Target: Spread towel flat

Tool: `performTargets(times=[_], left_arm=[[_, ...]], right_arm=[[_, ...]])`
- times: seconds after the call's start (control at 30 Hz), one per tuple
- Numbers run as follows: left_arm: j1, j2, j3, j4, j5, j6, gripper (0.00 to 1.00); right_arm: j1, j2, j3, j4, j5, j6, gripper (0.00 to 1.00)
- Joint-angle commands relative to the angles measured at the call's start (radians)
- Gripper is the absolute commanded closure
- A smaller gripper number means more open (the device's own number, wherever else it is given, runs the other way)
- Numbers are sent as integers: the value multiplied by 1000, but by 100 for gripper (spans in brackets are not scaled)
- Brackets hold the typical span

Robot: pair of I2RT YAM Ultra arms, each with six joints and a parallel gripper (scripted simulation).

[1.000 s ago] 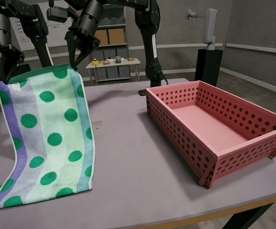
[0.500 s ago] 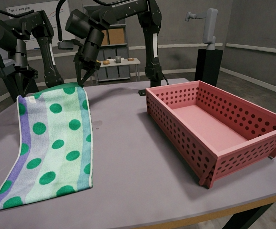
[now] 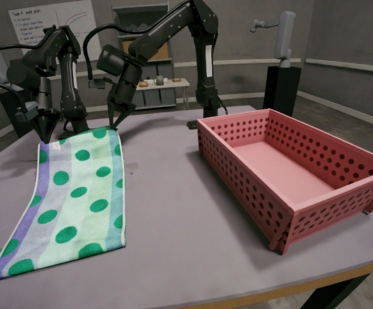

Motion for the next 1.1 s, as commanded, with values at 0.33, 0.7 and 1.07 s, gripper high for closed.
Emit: performTargets(times=[0.33, 0.7, 1.07], left_arm=[[-122, 56, -159, 248, 4, -8, 100], [-183, 111, -214, 360, 3, -8, 100], [-219, 153, -238, 427, 3, -9, 100]], right_arm=[[-67, -215, -263, 151, 11, -7, 100], [-110, -206, -290, 93, 10, -7, 100], [-138, -155, -303, 55, 11, -8, 100]])
